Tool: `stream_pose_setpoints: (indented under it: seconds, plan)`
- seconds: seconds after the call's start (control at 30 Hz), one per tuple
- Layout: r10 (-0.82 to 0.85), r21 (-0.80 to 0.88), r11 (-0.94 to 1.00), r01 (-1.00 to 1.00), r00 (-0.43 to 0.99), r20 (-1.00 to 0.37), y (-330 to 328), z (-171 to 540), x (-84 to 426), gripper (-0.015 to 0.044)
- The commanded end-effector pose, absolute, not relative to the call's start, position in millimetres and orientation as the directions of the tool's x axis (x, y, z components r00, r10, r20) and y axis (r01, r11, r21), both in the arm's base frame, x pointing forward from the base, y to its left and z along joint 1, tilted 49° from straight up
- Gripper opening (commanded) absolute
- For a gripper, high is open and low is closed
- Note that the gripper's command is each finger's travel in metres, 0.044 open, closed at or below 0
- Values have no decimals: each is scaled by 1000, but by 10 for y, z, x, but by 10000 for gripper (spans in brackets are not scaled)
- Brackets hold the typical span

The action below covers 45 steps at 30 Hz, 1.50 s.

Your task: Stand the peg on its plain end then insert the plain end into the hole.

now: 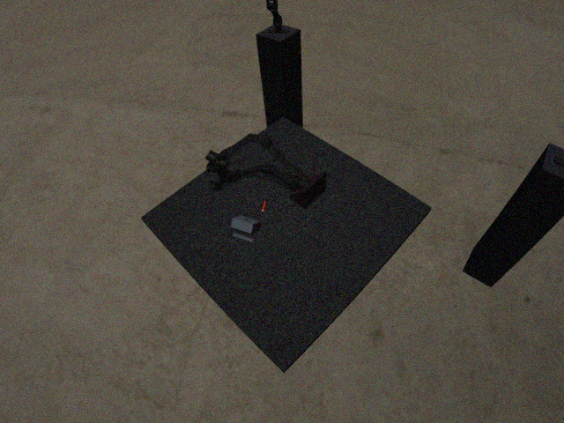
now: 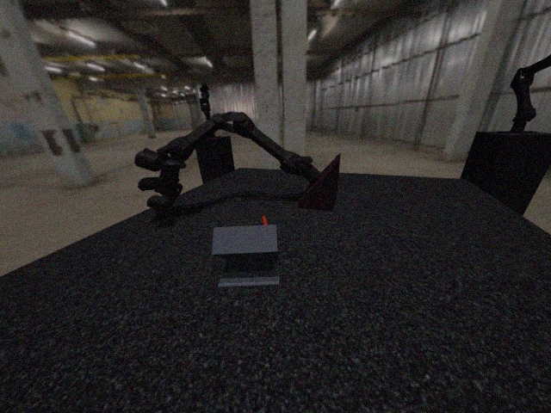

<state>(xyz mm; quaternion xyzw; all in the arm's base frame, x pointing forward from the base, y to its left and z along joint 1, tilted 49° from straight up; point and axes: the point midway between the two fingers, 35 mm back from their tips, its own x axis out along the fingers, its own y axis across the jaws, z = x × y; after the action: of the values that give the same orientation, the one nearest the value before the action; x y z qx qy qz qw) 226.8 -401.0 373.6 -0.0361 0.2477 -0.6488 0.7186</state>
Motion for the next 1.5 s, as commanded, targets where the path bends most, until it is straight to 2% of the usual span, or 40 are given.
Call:
stream_pose_setpoints:
  seconds: [0.0, 0.33, 0.67, 1.07, 1.47]
  plan:
    - [-915, -447, 255, 858, 64, -398, -3784, 3352, 2540, 440]
    - [-828, -573, 459, 679, 92, -553, -3152, 2627, 2979, 440]
    - [-751, -663, 617, 424, 66, -657, -2438, 2012, 3160, 440]
    - [-708, -707, 705, 48, -7, -706, -1623, 1450, 3064, 440]
    - [-734, -672, 654, -346, -75, -675, -976, 1093, 2725, 440]
